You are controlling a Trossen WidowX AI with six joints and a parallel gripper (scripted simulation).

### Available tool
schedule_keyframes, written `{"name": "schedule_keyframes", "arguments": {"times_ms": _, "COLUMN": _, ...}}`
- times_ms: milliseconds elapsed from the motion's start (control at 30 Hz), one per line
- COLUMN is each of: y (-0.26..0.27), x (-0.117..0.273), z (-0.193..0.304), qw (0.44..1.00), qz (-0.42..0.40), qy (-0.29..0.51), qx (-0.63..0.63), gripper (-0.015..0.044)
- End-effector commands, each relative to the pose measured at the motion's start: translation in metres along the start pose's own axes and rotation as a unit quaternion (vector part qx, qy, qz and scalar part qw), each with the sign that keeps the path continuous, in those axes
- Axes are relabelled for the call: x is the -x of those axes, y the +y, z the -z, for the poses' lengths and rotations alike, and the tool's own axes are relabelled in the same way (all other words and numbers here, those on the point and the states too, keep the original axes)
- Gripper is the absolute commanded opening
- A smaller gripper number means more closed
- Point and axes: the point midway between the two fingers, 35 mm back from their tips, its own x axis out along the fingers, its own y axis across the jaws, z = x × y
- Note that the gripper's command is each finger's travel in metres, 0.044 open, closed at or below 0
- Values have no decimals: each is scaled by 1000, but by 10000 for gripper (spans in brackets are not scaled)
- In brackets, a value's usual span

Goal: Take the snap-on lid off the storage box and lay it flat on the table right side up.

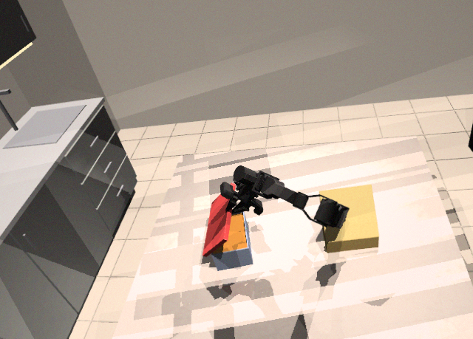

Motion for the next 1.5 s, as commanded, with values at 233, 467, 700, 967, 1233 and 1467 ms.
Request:
{"name": "schedule_keyframes", "arguments": {"times_ms": 233, "y": -4, "x": 2, "z": 22, "qw": 1000, "qz": 2, "qy": 0, "qx": -4, "gripper": 0}}
{"name": "schedule_keyframes", "arguments": {"times_ms": 467, "y": -4, "x": 3, "z": 36, "qw": 1000, "qz": 2, "qy": 0, "qx": -4, "gripper": 0}}
{"name": "schedule_keyframes", "arguments": {"times_ms": 700, "y": -5, "x": 4, "z": 50, "qw": 1000, "qz": 2, "qy": 0, "qx": -5, "gripper": 0}}
{"name": "schedule_keyframes", "arguments": {"times_ms": 967, "y": -6, "x": 5, "z": 66, "qw": 1000, "qz": 2, "qy": 0, "qx": -5, "gripper": 0}}
{"name": "schedule_keyframes", "arguments": {"times_ms": 1233, "y": -7, "x": 6, "z": 82, "qw": 1000, "qz": 2, "qy": 0, "qx": -5, "gripper": 0}}
{"name": "schedule_keyframes", "arguments": {"times_ms": 1467, "y": -7, "x": 7, "z": 96, "qw": 1000, "qz": 2, "qy": 1, "qx": -6, "gripper": 0}}
